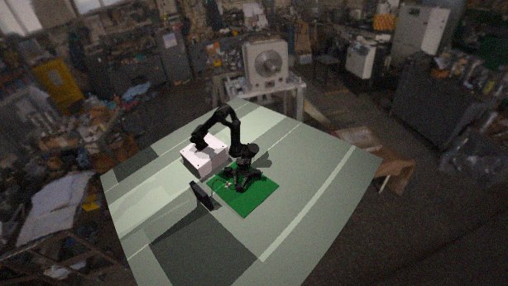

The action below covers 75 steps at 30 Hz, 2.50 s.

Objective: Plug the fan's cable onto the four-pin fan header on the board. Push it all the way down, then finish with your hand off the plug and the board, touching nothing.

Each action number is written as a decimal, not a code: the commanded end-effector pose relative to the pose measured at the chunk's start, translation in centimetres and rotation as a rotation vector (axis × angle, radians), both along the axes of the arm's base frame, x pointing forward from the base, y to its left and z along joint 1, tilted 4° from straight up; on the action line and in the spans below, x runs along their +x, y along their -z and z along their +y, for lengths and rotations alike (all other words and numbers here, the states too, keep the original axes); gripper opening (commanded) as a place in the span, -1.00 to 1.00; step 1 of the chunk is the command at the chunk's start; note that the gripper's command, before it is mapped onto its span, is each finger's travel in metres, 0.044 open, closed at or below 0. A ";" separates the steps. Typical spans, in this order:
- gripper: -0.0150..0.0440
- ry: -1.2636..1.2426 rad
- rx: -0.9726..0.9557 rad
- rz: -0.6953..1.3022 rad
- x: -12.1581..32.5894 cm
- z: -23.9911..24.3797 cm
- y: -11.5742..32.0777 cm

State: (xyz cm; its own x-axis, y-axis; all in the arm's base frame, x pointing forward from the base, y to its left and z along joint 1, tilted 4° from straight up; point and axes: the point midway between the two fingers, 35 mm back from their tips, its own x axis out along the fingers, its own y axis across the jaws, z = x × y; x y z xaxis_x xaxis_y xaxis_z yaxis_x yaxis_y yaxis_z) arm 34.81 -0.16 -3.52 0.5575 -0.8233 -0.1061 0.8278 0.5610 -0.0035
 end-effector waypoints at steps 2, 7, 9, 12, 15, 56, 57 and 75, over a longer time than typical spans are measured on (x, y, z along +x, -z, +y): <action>0.13 0.000 0.000 0.000 0.0 0.0 0.0; 0.20 0.000 0.000 0.000 0.0 0.0 0.0; 0.20 0.000 0.000 0.000 0.0 0.0 0.0; 0.20 0.000 0.000 0.000 0.0 0.0 0.0; 0.20 0.000 0.000 0.000 0.0 0.0 0.0; 0.20 -0.105 0.162 0.200 5.7 -0.2 1.0; 0.20 -0.107 0.169 0.207 5.8 -0.3 1.0; 0.20 -0.136 0.310 0.331 7.7 -0.8 0.9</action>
State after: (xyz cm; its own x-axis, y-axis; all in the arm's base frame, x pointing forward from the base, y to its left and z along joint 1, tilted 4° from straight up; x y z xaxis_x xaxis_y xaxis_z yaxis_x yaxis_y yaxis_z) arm 42.01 -0.66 -4.38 0.5662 -0.6672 -0.4840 0.7308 0.6779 -0.0795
